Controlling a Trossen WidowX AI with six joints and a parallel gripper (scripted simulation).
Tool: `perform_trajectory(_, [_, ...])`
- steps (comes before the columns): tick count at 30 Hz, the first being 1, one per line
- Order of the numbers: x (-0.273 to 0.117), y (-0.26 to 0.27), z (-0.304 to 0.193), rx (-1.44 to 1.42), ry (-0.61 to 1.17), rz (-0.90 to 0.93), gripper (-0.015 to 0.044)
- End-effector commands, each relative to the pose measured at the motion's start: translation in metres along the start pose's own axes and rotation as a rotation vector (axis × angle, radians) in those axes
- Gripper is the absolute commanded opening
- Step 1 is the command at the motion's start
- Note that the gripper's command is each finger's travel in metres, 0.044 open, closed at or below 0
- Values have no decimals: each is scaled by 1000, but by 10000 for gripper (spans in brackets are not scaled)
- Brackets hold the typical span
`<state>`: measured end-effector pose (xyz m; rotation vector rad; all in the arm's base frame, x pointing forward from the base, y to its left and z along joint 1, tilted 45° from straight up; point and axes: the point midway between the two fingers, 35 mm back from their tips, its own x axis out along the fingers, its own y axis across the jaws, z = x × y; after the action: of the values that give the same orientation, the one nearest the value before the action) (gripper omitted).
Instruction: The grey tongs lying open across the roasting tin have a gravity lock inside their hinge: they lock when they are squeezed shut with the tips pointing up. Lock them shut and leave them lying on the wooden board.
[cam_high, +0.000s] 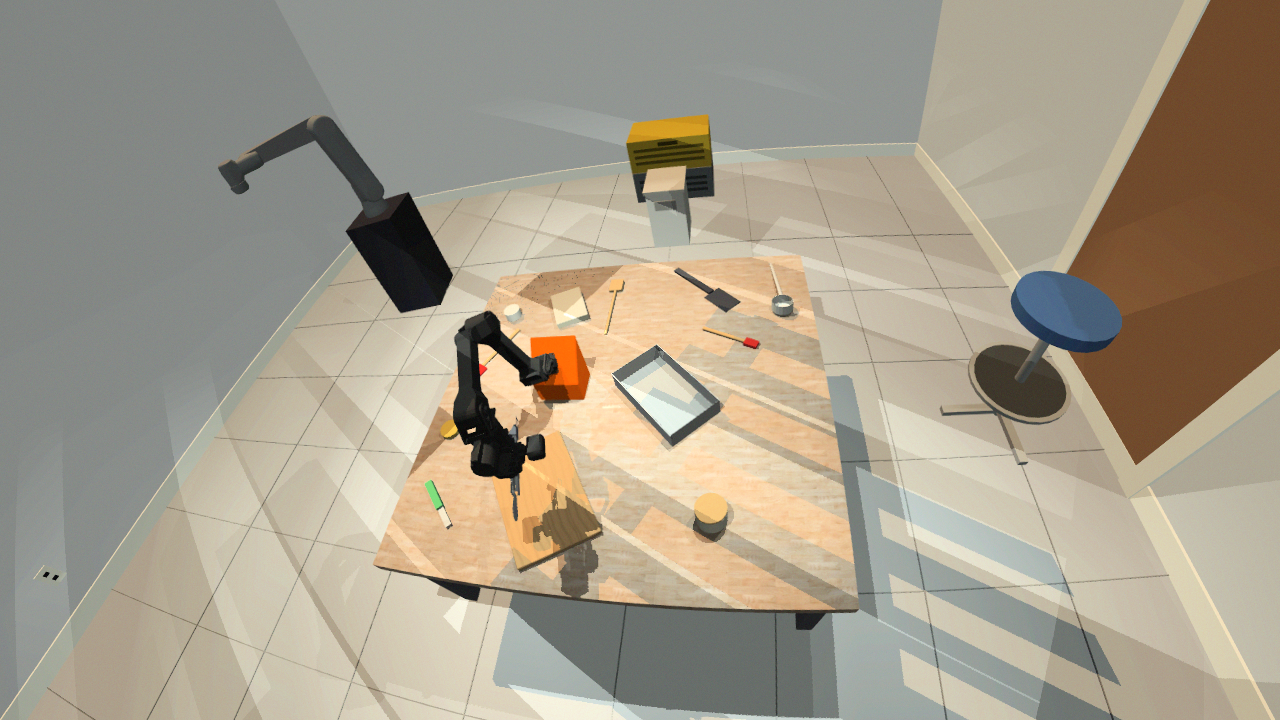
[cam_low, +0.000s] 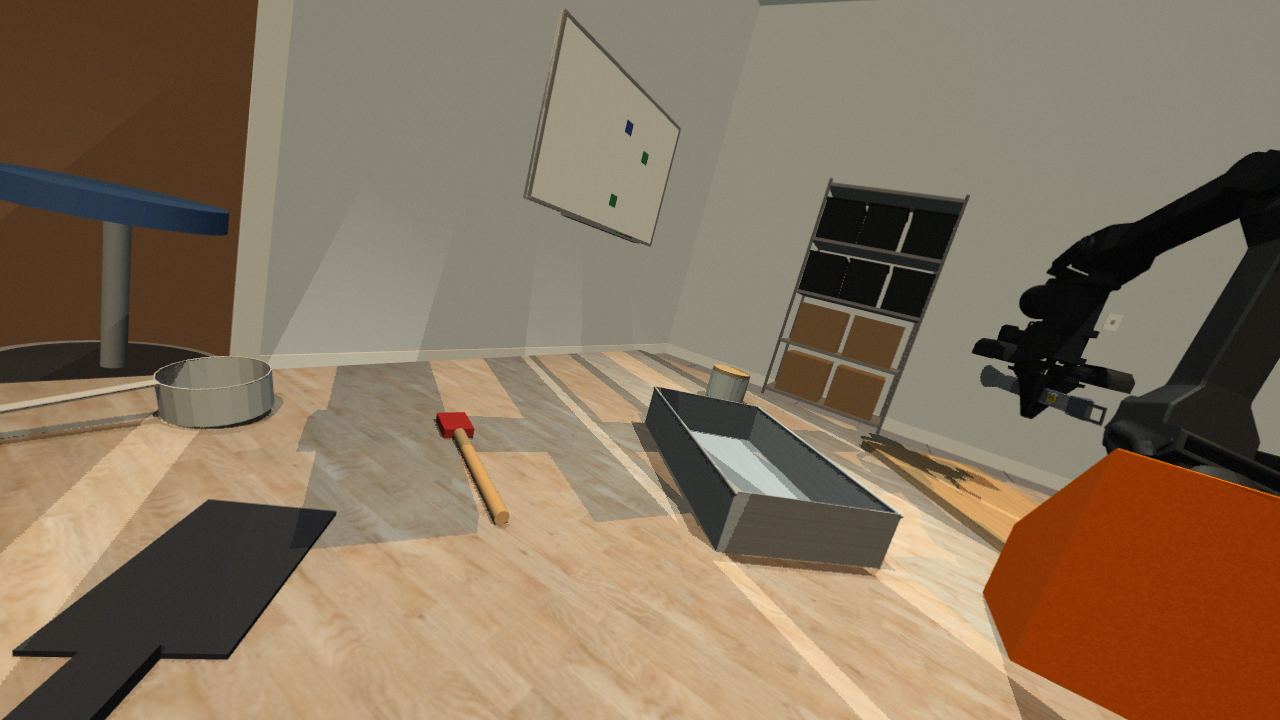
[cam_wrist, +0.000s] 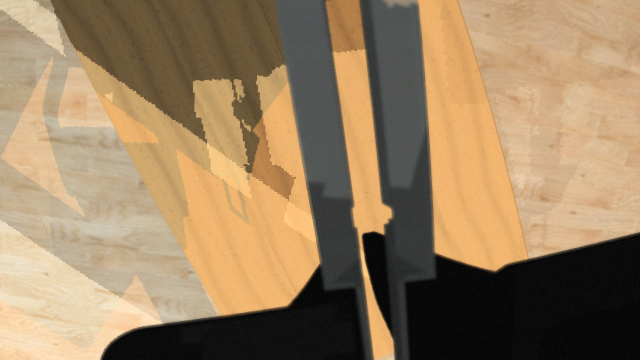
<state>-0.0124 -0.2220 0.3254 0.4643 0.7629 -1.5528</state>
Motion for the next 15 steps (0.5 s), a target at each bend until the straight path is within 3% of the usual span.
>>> perform_trajectory(1, [5,0,2,-4,-2,-4,-150])
perform_trajectory(15, [28,1,6,-5,-2,-3,-150])
